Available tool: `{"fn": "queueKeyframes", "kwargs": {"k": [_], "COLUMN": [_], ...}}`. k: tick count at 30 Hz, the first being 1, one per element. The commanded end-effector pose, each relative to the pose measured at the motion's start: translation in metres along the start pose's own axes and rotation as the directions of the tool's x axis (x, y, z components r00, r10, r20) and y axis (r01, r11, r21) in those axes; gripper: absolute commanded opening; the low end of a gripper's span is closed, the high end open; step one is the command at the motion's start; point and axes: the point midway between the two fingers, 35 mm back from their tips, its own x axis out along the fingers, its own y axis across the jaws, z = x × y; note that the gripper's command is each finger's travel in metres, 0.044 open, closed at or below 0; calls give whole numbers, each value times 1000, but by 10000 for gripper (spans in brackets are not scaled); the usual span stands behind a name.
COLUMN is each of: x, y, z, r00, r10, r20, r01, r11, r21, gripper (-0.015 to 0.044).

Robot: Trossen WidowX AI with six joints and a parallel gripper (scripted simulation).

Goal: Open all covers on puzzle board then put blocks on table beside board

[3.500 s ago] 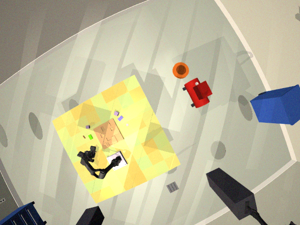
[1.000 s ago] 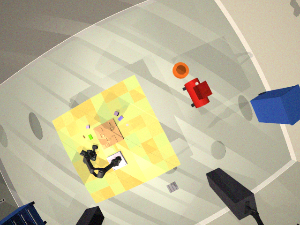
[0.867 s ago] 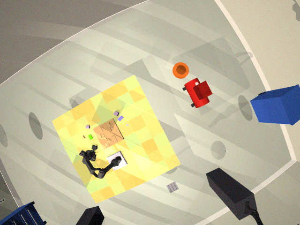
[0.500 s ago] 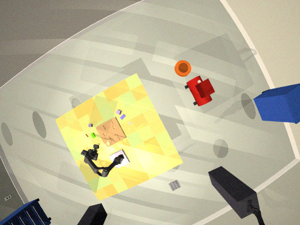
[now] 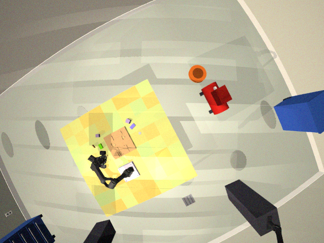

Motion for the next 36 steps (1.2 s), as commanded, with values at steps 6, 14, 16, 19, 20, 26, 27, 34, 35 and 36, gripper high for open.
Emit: {"fn": "queueKeyframes", "kwargs": {"k": [6, 14, 16, 19, 20, 26, 27, 34, 35, 36], "x": [-3, -5, -5, -6, -6, -5, -5, -4, -4, -4], "y": [-48, -86, -95, -108, -112, -138, -142, -170, -174, -177], "z": [-14, -32, -38, -46, -49, -69, -73, -100, -104, -108], "r00": [1000, 1000, 1000, 1000, 1000, 1000, 1000, 1000, 1000, 1000], "r10": [-11, -13, -10, -8, -8, -15, -17, -23, -23, -23], "r20": [-2, -1, 3, 6, 7, 3, 1, -9, -10, -11], "r01": [11, 12, 11, 10, 10, 15, 16, 16, 14, 13], "r11": [987, 962, 958, 950, 946, 918, 913, 862, 850, 839], "r21": [-158, -271, -286, -312, -323, -396, -408, -507, -526, -544], "gripper": [0, 0, 0, 0, 0, 0, 0, 0, 0, 0]}}
